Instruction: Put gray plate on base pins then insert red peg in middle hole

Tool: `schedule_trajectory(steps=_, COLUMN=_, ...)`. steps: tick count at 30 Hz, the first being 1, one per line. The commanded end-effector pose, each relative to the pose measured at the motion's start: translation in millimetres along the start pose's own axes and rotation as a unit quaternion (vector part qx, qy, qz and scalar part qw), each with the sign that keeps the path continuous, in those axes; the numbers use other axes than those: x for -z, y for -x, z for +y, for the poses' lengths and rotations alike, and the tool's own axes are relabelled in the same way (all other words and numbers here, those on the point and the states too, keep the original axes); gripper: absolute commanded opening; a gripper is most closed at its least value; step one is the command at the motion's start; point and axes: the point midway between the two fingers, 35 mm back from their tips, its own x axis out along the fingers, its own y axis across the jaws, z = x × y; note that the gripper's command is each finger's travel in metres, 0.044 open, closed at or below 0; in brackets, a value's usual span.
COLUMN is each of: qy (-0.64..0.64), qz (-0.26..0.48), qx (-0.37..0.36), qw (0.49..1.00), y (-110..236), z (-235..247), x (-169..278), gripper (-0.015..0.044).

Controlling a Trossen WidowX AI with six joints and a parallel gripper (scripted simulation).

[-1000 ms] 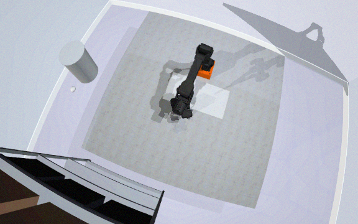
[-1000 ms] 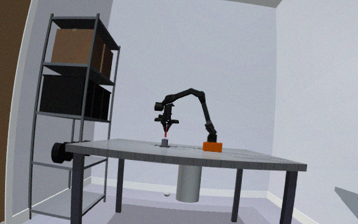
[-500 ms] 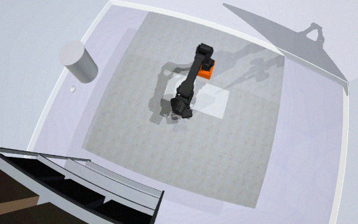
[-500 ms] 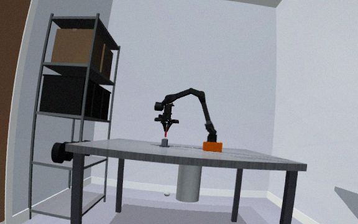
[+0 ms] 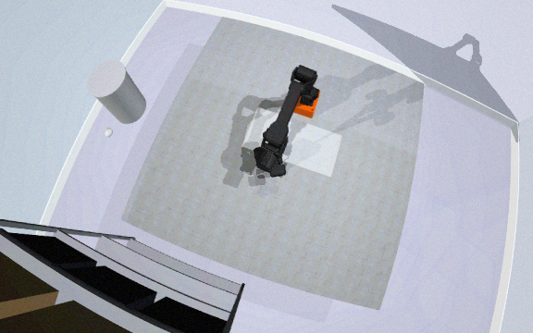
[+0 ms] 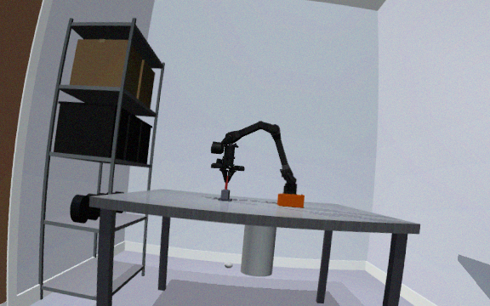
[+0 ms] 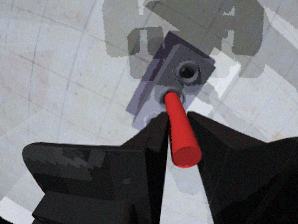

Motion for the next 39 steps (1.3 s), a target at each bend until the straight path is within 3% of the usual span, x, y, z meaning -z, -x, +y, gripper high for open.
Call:
schedule_trajectory(steps=1, qy=0.003, qz=0.001, qx=0.001, qw=1.0, y=-4.3, z=-0.5, x=0.6, gripper=0.0)
schedule_trajectory(steps=34, qy=0.0, qz=0.001, qx=0.001, qw=1.0, y=-3.9, z=-0.7, x=0.4, gripper=0.0)
schedule_trajectory(steps=39, qy=0.0, qz=0.001, qx=0.001, qw=1.0, y=-3.9, z=-0.7, x=0.4, gripper=0.0131)
